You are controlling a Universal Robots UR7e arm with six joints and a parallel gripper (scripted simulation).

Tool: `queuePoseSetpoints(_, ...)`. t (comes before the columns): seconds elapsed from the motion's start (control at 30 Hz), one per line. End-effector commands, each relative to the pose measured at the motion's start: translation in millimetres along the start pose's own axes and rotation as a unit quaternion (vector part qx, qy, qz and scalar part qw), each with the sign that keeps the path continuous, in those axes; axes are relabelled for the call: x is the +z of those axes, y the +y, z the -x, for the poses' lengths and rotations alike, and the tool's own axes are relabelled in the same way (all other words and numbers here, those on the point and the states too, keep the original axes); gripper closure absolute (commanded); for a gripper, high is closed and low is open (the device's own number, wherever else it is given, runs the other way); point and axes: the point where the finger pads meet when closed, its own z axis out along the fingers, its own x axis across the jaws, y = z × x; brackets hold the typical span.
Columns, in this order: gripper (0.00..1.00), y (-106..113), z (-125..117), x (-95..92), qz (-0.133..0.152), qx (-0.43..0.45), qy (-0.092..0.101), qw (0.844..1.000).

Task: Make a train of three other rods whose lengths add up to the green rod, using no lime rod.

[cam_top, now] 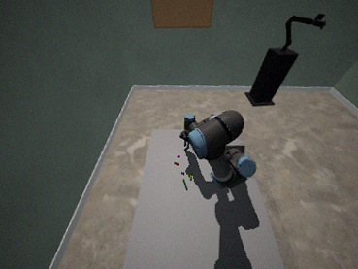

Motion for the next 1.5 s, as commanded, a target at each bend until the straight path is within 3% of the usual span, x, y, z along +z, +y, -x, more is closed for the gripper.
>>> queuePoseSetpoints(0.0, 0.46, 0.2, -0.6, 7.1, 0.0, 0.0, 0.001, 1.0)
queuePoseSetpoints(1.47, 0.46, 0.2, -0.8, 16.0, 0.0, 0.0, 0.001, 1.0)
